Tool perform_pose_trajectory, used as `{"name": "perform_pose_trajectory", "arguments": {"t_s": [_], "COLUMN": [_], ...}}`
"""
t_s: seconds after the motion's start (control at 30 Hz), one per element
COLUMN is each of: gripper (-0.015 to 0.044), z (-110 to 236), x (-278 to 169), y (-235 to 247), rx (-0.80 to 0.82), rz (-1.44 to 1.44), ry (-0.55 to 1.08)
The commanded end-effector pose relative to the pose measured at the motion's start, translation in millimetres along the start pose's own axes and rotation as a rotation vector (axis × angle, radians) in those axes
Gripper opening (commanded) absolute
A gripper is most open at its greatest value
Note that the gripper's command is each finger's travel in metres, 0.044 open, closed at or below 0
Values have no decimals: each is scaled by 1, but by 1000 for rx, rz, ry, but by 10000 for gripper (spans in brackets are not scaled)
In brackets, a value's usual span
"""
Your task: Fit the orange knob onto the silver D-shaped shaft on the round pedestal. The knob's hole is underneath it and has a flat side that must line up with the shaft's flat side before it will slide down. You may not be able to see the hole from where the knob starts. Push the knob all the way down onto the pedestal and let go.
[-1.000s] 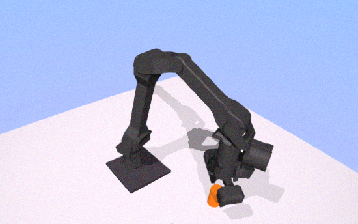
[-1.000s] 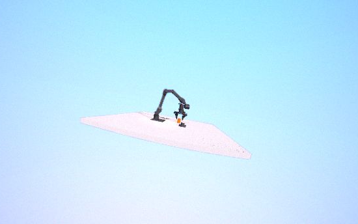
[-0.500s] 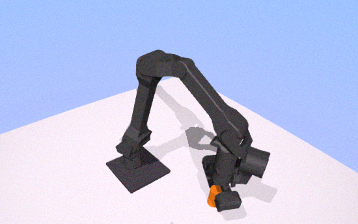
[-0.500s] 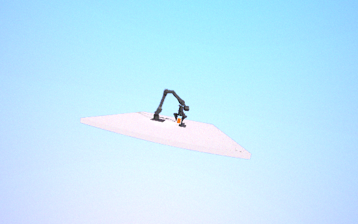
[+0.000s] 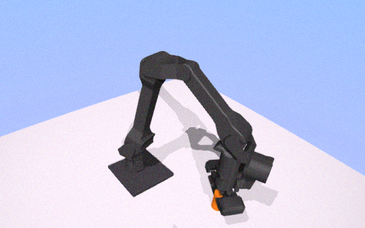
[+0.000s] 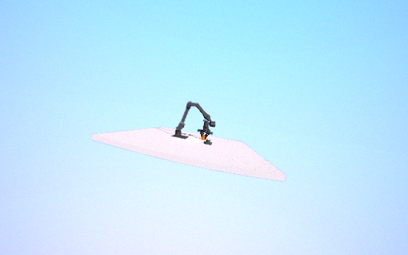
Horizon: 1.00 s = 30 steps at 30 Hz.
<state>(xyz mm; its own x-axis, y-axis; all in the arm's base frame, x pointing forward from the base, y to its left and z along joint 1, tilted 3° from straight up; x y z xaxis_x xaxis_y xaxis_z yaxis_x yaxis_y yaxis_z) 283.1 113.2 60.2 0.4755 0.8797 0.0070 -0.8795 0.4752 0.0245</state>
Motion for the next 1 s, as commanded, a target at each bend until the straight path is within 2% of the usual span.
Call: {"name": "perform_pose_trajectory", "arguments": {"t_s": [0.0,0.1,0.27,0.3,0.97], "gripper": [157,138,6,0,0], "z": [0,0,7,10,72], "x": [1,1,2,3,9], "y": [0,0,-1,-2,-8], "rx": [2,2,2,2,1], "rz": [-3,-3,-3,-3,-3], "ry": [-4,-4,-4,-4,-5]}}
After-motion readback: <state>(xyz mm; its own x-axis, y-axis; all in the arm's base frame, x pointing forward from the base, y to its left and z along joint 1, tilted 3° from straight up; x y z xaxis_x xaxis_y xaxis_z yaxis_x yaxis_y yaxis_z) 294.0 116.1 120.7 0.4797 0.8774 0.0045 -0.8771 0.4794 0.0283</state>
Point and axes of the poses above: the point midway between the two fingers, 35 mm back from their tips, its own z axis back along the fingers, its own y axis across the jaws, x = y × z, the point moved 3 cm from there along z, back along the fingers, and after that the axes turned 1 degree about z, right-handed, at the moved point
